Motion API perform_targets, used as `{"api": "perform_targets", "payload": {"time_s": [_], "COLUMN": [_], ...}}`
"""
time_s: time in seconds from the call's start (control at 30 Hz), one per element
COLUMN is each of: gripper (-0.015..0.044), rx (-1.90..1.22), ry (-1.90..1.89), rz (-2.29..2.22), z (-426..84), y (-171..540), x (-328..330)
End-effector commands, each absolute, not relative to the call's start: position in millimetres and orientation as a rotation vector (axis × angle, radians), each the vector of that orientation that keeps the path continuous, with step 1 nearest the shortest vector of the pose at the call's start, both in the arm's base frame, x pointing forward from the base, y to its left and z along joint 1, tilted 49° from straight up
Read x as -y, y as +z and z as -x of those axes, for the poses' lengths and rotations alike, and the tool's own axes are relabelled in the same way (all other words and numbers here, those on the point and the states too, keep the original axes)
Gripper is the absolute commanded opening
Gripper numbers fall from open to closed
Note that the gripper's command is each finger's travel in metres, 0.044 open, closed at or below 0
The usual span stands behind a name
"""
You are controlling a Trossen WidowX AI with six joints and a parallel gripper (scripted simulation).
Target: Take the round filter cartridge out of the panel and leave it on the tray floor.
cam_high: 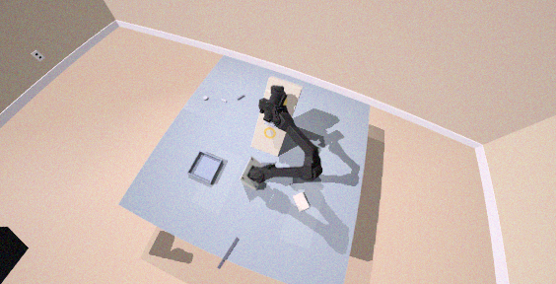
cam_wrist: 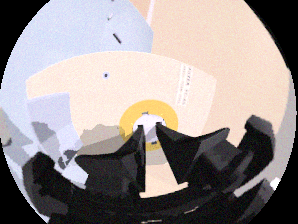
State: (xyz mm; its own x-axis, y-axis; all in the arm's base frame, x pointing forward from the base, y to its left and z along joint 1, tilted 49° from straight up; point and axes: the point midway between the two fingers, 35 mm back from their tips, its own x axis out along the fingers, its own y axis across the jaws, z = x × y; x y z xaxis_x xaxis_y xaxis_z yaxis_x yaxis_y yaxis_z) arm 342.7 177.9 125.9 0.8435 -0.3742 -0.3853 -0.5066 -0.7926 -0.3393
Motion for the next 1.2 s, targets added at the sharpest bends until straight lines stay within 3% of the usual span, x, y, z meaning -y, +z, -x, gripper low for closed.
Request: {"api": "perform_targets", "payload": {"time_s": [0.0,0.13,1.17], "gripper": [0.0041,0.0000,0.0000], "rx": [-0.649,-0.649,-0.642], "ry": [0.418,0.418,0.065], "rz": [2.581,2.581,1.660], "z": [-343.1,-343.1,-346.6], "y": [126.0,126.0,123.8], "x": [-178.1,-178.1,-176.1]}}
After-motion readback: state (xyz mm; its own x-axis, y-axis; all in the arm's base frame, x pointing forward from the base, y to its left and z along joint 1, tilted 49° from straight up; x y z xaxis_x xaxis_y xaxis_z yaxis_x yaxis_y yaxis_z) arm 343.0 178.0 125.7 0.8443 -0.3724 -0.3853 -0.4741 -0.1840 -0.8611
